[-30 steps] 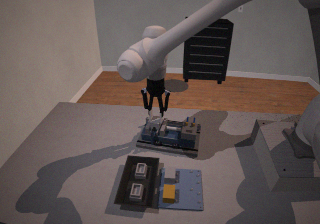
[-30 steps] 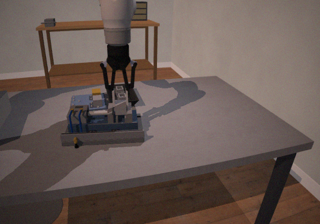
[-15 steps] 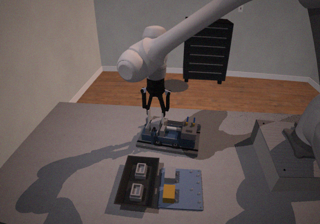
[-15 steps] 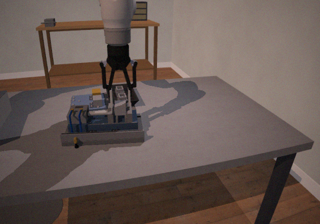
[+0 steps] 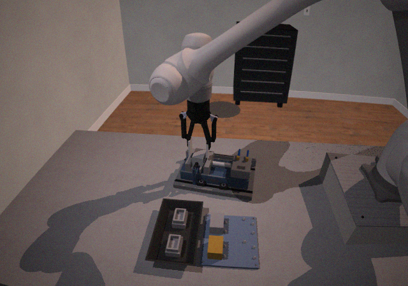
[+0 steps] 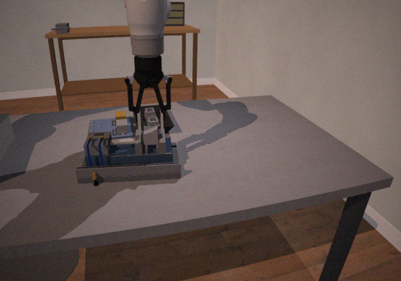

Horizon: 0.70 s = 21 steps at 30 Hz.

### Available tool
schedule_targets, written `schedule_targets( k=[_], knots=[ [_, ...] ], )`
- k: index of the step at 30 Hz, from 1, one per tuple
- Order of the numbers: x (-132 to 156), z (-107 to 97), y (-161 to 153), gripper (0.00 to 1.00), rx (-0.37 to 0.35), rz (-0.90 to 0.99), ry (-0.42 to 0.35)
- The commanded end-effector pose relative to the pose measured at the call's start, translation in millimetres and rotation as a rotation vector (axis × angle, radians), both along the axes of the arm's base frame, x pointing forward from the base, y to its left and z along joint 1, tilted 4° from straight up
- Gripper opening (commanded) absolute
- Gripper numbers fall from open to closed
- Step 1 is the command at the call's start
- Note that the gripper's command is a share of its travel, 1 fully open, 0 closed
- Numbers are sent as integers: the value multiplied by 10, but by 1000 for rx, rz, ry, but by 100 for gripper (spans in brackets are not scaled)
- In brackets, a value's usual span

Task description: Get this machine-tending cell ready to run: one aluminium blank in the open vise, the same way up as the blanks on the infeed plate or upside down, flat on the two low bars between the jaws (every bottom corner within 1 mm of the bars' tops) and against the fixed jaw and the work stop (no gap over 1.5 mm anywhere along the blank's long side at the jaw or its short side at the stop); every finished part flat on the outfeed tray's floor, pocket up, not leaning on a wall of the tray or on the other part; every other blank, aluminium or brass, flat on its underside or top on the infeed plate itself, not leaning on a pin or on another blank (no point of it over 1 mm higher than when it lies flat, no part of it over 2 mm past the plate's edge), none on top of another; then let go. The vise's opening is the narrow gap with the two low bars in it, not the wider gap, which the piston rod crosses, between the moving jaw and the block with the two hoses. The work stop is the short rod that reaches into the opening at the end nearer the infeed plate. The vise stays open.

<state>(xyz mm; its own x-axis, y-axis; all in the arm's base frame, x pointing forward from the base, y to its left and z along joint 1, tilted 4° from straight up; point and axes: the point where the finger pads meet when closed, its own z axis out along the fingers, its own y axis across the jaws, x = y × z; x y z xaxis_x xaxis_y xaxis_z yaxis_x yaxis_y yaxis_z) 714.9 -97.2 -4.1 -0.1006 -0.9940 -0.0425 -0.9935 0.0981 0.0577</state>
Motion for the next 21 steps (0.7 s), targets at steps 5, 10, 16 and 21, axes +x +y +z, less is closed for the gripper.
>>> schedule_targets(
  k=[5,10,16,21],
  knots=[
    [25,12,18,40,1,-1,0],
    [25,17,18,40,1,-1,0],
    [28,64,16,40,1,-1,0],
    [33,157,11,40,1,-1,0]
  ],
)
